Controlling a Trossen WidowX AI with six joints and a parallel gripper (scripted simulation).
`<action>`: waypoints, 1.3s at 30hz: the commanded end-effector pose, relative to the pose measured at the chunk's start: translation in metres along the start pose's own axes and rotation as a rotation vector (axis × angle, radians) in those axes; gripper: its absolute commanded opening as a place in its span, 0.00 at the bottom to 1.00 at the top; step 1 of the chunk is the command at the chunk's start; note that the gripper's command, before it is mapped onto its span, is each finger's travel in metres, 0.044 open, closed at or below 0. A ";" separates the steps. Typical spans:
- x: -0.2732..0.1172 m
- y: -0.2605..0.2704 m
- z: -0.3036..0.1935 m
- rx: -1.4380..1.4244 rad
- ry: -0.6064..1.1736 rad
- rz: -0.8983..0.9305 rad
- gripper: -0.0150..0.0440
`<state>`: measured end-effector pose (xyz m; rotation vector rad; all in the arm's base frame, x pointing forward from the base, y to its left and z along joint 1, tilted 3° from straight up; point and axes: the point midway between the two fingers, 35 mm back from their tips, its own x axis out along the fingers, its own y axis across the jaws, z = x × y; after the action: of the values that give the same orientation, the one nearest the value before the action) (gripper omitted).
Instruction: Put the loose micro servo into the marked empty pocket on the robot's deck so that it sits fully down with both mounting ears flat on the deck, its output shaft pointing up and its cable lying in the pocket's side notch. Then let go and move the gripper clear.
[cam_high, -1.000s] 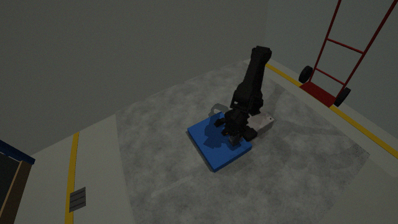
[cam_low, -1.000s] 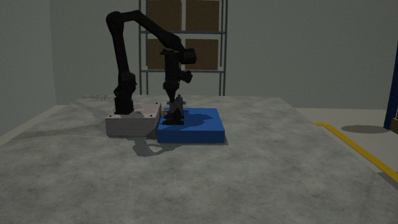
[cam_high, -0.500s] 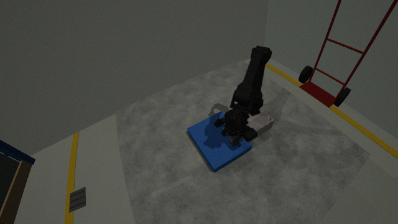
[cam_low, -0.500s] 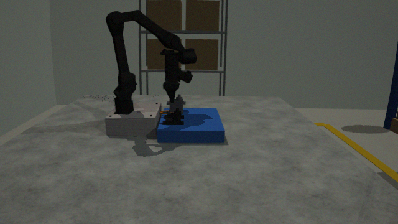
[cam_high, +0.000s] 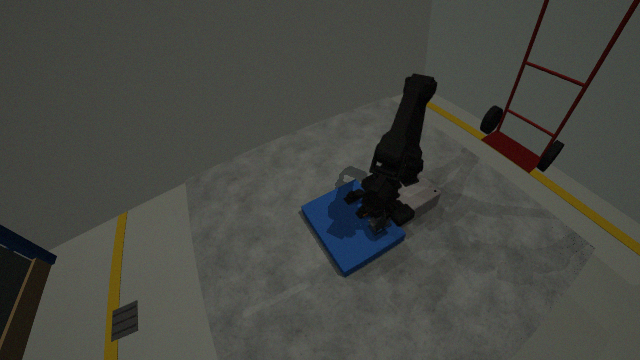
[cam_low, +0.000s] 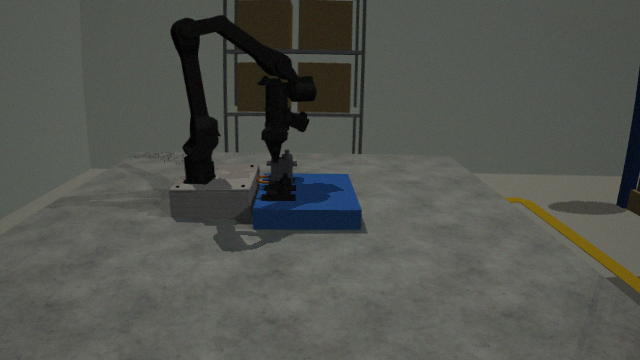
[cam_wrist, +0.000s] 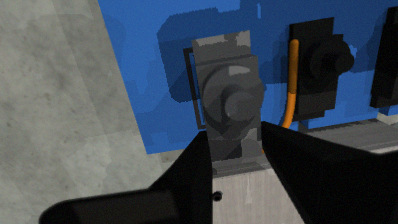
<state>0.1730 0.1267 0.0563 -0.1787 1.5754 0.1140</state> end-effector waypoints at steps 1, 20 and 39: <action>-0.002 0.000 0.000 0.001 -0.003 0.004 0.25; 0.010 0.000 0.000 0.001 -0.003 0.004 0.25; 0.021 0.001 0.000 0.001 -0.003 0.004 0.25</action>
<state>0.1720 0.1265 0.0388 -0.1705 1.5715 0.1184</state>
